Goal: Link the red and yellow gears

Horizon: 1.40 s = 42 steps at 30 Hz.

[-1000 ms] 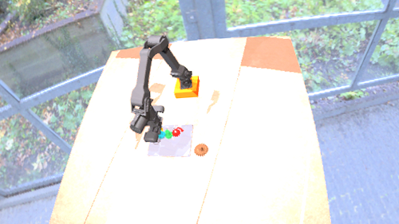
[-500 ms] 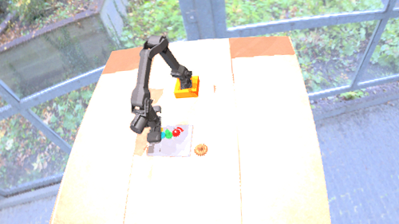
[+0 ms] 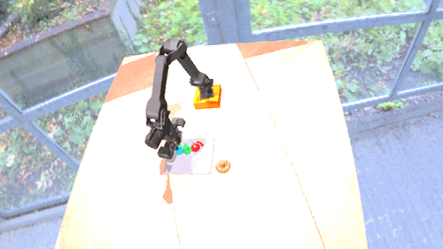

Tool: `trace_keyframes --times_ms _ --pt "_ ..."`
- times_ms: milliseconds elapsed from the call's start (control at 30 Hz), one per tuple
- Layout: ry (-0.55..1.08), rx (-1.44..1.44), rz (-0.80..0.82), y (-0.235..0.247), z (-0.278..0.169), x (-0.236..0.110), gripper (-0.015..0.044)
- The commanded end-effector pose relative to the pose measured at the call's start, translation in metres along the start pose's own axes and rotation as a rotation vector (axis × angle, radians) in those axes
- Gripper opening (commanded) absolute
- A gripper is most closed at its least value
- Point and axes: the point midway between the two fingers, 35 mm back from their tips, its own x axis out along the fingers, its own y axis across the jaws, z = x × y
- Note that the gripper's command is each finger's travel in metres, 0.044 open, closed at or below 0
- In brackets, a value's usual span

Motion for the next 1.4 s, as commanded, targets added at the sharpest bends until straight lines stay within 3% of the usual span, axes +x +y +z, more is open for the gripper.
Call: trace_keyframes --times_ms 0,133,600,633,767,1000,1367 --pt "0.0 0.058 -0.001 0.0 0.0 0.001 0.0053" --pt "0.0 -0.009 -0.001 0.0 0.0 -0.001 0.014" --pt "0.0 -0.148 -0.001 0.0 -0.001 -0.049 0.014" --pt "-0.001 -0.126 0.004 0.002 0.0 -0.044 0.0166" --pt "-0.001 -0.126 0.004 -0.002 -0.001 -0.089 0.0271" --pt "-0.001 -0.126 0.003 -0.003 -0.001 -0.091 0.044" --pt "-0.001 -0.126 0.003 -0.003 -0.001 -0.091 0.044"
